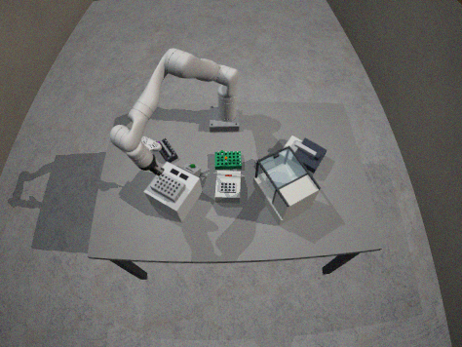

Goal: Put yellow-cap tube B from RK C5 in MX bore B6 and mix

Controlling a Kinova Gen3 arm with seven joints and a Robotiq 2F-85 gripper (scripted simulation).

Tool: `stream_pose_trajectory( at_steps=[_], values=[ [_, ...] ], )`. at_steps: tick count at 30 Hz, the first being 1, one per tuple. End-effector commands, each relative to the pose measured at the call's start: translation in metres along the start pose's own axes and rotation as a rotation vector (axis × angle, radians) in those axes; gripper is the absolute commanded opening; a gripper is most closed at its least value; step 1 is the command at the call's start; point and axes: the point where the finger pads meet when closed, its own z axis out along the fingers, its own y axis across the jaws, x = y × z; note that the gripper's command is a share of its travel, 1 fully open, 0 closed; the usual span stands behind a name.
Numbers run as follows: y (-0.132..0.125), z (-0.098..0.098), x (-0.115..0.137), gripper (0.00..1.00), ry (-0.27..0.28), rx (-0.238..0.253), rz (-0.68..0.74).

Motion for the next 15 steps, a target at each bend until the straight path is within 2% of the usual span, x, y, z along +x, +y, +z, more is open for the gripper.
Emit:
stream_pose_trajectory(
  at_steps=[1,15],
  values=[
    [0.0000,-0.0012,-0.0001,0.10,-0.002,0.000,0.000],
    [0.0000,0.0015,-0.0007,0.10,-0.002,0.000,0.000]
  ],
)
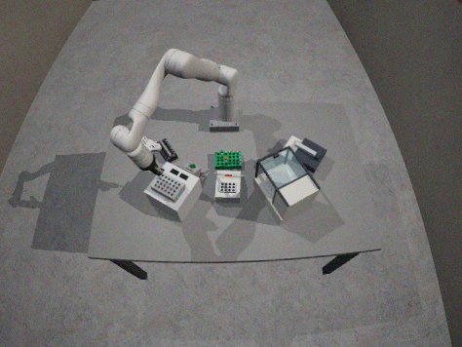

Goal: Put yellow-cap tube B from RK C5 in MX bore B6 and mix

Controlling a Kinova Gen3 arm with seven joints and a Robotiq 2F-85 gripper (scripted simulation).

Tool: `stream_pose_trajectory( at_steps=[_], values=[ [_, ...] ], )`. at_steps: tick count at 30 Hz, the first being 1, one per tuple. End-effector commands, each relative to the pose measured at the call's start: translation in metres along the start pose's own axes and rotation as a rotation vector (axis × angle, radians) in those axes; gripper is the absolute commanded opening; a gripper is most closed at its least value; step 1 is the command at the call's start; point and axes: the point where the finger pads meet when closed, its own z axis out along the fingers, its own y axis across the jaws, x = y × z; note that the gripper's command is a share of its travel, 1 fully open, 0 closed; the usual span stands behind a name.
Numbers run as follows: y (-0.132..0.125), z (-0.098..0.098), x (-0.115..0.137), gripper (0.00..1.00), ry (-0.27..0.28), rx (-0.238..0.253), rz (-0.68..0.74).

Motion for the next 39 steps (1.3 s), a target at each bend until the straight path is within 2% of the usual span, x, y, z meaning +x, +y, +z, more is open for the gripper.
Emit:
stream_pose_trajectory(
  at_steps=[1,39],
  values=[
    [0.0001,-0.0008,-0.0002,0.10,-0.002,0.000,0.000],
    [0.0001,0.0080,-0.0021,0.10,-0.002,0.000,0.000]
  ],
)
